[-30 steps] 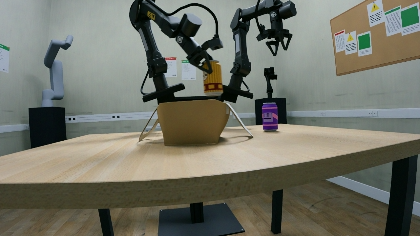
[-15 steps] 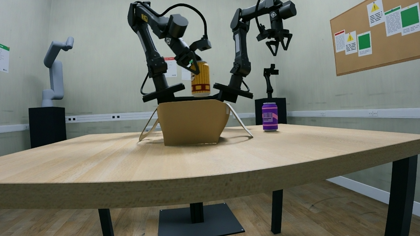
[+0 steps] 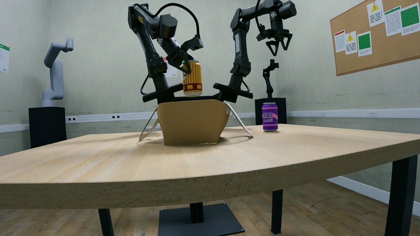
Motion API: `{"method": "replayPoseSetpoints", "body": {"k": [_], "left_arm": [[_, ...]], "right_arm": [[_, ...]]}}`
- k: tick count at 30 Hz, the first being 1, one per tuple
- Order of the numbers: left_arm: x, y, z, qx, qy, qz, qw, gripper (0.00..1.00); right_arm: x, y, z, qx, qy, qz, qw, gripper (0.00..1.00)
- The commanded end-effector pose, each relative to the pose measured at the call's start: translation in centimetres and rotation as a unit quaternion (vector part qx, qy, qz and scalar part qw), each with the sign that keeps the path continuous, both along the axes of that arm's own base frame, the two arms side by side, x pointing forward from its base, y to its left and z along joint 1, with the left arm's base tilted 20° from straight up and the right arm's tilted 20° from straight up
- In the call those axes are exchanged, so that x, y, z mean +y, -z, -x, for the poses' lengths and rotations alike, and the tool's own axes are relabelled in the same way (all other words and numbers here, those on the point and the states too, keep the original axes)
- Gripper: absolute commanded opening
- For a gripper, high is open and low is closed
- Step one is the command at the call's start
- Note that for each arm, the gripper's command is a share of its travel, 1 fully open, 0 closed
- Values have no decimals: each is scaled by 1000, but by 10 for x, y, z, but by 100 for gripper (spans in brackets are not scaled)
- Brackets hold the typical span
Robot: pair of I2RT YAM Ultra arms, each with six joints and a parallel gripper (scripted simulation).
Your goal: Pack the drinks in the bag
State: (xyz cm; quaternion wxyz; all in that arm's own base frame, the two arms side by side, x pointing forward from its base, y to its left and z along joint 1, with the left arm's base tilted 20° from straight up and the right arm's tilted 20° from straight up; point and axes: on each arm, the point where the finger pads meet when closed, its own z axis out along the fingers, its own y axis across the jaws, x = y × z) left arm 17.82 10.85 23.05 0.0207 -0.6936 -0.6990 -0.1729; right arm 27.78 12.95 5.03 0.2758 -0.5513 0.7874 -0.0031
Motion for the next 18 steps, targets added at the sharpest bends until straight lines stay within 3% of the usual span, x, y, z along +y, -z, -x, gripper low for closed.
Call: {"method": "replayPoseSetpoints", "body": {"k": [1,15,18], "left_arm": [[-5,-9,0,-14,6,2,1000,100],[-5,-9,0,-14,6,2,1000,100],[-5,-9,0,-14,6,2,1000,100]], "right_arm": [[24,-32,-14,-50,-31,-41,997,70],[20,-13,-3,-31,-31,-34,998,70],[24,-26,-15,-45,-29,-40,998,70]]}}
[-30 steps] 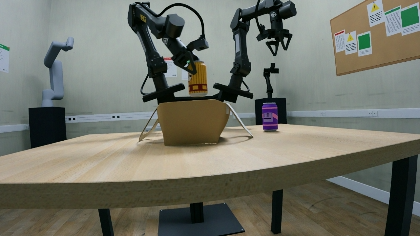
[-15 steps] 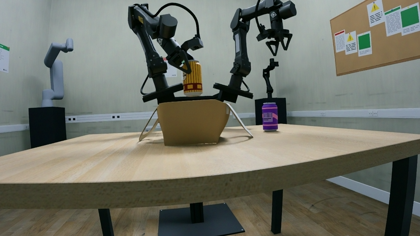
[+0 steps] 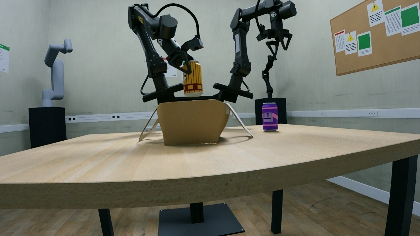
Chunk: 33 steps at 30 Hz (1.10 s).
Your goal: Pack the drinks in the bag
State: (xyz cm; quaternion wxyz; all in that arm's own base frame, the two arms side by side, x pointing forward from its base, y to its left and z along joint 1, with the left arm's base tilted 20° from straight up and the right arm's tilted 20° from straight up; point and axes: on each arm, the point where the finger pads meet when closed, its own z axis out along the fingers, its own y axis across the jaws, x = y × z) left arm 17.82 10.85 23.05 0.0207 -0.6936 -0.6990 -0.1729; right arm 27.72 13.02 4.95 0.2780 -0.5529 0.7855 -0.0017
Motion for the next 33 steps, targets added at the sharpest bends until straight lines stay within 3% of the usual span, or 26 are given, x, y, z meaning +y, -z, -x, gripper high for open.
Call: {"method": "replayPoseSetpoints", "body": {"k": [1,2,12,13,24,29,30,33], "left_arm": [[-5,-9,0,-14,6,2,1000,100],[-5,-9,0,-14,6,2,1000,100],[-5,-9,0,-14,6,2,1000,100],[-5,-9,0,-14,6,2,1000,100],[-5,-9,0,-14,6,2,1000,100],[-5,-9,0,-14,6,2,1000,100],[-5,-9,0,-14,6,2,1000,100],[-5,-9,0,-14,6,2,1000,100]], "right_arm": [[24,-27,-15,-44,-26,-39,998,70],[18,-1,-3,-17,-30,-27,999,70],[15,-9,-16,-37,-21,-34,998,70],[8,4,-13,-29,-16,-31,999,70],[5,15,-18,-34,-16,-33,999,70],[13,7,-23,-44,-25,-36,998,70],[3,21,-19,-33,-16,-33,999,70],[5,24,-20,-33,-20,-32,999,70]]}}
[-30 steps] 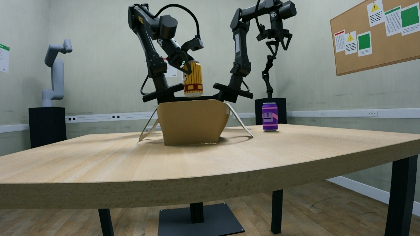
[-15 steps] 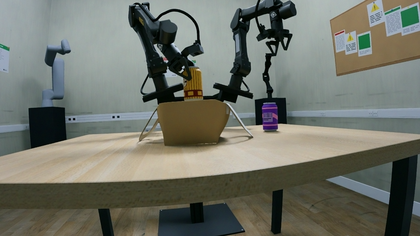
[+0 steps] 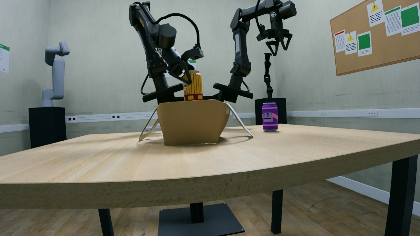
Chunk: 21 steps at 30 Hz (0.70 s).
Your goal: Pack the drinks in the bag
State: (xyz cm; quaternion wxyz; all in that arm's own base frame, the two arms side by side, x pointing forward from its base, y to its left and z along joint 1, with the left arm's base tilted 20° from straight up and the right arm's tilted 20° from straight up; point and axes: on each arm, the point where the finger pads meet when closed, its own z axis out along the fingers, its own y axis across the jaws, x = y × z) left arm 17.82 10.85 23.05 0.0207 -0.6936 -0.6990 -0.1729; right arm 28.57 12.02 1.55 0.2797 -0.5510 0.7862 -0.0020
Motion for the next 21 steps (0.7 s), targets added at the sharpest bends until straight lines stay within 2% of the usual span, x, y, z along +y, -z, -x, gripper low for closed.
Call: {"method": "replayPoseSetpoints", "body": {"k": [1,8,13,15,21], "left_arm": [[-5,-9,0,-14,6,2,1000,100],[-5,-9,0,-14,6,2,1000,100],[-5,-9,0,-14,6,2,1000,100],[-5,-9,0,-14,6,2,1000,100],[-5,-9,0,-14,6,2,1000,100]], "right_arm": [[16,-12,-12,-36,-24,-32,999,70],[9,0,-14,-33,-17,-31,999,70],[17,-7,-19,-43,-27,-34,998,70],[6,8,-14,-31,-16,-30,999,70],[6,11,-20,-36,-17,-31,999,70]]}}
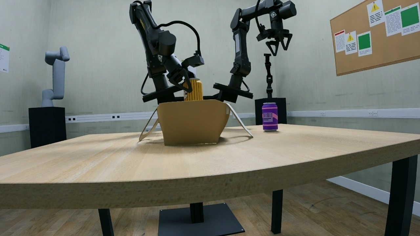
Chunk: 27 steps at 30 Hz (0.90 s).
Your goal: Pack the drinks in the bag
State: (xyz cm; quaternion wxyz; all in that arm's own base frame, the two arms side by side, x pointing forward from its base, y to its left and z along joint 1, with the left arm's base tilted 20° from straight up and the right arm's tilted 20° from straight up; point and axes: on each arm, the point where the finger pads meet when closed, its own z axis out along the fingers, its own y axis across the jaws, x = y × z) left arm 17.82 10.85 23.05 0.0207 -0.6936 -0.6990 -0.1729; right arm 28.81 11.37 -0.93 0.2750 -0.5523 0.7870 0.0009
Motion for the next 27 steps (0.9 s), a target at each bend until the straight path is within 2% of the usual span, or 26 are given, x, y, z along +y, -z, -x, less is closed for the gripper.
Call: {"method": "replayPoseSetpoints", "body": {"k": [1,6,9,11,16,23,26,27], "left_arm": [[-5,-9,0,-14,6,2,1000,100],[-5,-9,0,-14,6,2,1000,100],[-5,-9,0,-14,6,2,1000,100],[-5,-9,0,-14,6,2,1000,100],[-5,-9,0,-14,6,2,1000,100],[-5,-9,0,-14,6,2,1000,100],[-5,-9,0,-14,6,2,1000,100],[-5,-9,0,-14,6,2,1000,100]], "right_arm": [[14,-11,-16,-41,-19,-32,998,70],[12,-5,-17,-41,-20,-31,998,70],[17,-13,-21,-47,-24,-34,998,70],[7,3,-14,-33,-14,-30,999,70],[6,3,-22,-43,-15,-31,998,70],[6,15,-20,-38,-20,-30,999,70],[11,9,-24,-44,-24,-31,998,70],[6,16,-22,-40,-19,-30,999,70]]}}
